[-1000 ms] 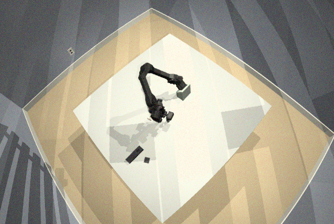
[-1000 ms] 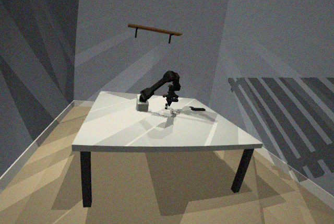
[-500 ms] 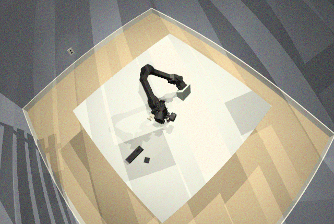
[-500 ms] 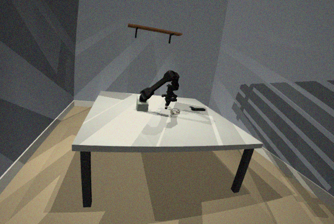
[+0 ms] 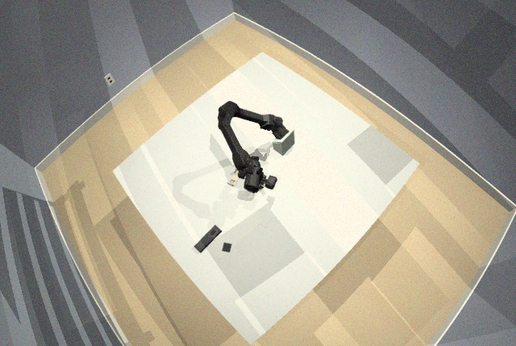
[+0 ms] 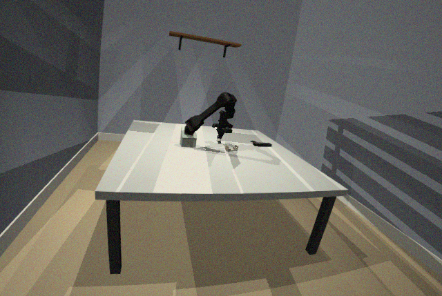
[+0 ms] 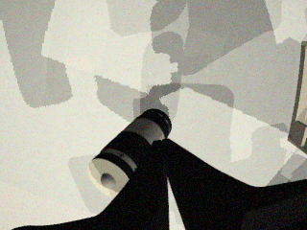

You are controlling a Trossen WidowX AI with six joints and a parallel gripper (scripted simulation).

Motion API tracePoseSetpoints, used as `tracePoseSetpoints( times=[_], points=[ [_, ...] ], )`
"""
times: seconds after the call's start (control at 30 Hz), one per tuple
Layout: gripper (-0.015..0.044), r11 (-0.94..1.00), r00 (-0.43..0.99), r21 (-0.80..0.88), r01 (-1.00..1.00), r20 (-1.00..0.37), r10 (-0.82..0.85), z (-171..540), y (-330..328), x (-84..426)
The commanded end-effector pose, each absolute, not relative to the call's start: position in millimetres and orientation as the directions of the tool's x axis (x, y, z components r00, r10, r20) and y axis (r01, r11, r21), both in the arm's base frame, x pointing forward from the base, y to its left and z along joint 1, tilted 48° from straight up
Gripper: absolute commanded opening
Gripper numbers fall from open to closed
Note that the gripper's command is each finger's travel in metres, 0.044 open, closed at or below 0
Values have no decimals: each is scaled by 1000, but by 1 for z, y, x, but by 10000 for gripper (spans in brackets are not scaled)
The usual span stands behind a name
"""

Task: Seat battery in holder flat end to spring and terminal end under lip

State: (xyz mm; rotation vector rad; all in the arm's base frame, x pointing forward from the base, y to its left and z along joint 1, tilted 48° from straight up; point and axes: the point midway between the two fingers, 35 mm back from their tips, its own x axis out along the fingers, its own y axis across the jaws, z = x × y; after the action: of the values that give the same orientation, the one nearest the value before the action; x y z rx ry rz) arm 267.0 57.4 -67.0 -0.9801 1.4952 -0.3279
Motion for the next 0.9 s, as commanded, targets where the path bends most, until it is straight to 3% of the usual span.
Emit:
tracePoseSetpoints(
  times=[0.0, 0.37, 0.87],
  points=[
    [0, 601, 112, -703, -380, -680, -725, -75, 62, 262],
    [0, 600, 112, -704, -379, -679, -726, -83, 69, 256],
    [0, 603, 111, -702, -380, -682, -723, -29, 128, 247]
  ],
)
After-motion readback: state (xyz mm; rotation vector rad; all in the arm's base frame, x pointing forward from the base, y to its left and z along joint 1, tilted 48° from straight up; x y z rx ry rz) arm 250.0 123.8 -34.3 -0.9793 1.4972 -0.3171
